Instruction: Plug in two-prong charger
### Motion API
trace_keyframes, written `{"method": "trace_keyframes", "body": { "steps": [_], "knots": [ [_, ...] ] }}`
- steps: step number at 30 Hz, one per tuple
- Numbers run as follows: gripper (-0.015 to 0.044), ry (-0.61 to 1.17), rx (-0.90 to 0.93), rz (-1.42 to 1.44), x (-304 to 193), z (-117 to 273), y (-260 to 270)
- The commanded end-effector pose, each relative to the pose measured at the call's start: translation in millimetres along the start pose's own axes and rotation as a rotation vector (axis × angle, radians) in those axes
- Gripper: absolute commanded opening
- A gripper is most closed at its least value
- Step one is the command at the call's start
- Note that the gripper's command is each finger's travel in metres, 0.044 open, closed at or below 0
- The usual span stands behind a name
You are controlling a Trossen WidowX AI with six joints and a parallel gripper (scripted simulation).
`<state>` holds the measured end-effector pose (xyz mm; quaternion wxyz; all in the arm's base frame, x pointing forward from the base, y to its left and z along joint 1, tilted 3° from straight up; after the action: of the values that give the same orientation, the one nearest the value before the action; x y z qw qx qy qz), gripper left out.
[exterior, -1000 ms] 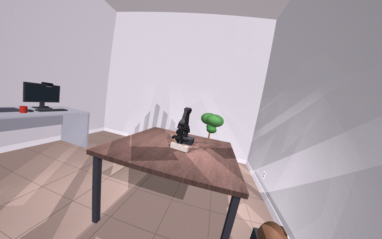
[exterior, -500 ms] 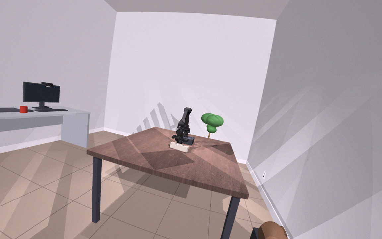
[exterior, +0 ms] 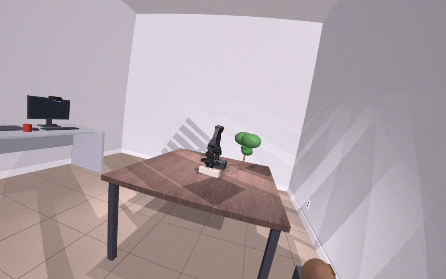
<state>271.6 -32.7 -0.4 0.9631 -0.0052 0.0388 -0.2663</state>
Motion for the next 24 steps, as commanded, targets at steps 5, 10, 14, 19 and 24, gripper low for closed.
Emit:
{"method": "trace_keyframes", "body": {
  "steps": [5,10,14,19,24],
  "knots": [
    [0.0000,0.003,0.000,0.001,1.7,-0.1,0.5],
    [0.0000,0.002,0.000,0.001,3.5,-0.1,0.9],
    [0.0000,0.002,0.000,0.001,4.9,0.2,1.3],
    [0.0000,0.002,0.000,0.001,6.6,0.3,1.7],
    [0.0000,0.002,0.000,0.001,8.2,0.4,2.2]
  ]
}}
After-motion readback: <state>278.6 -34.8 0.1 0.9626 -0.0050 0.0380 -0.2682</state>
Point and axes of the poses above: the point midway between the two fingers, 35 mm back from their tips, its own z axis back along the fingers, its own y axis across the jaws, x = y × z, the point moved 2 cm from there along z, back along the fingers, and after that the axes turned 14 degrees about -z, right-handed, at the moved point
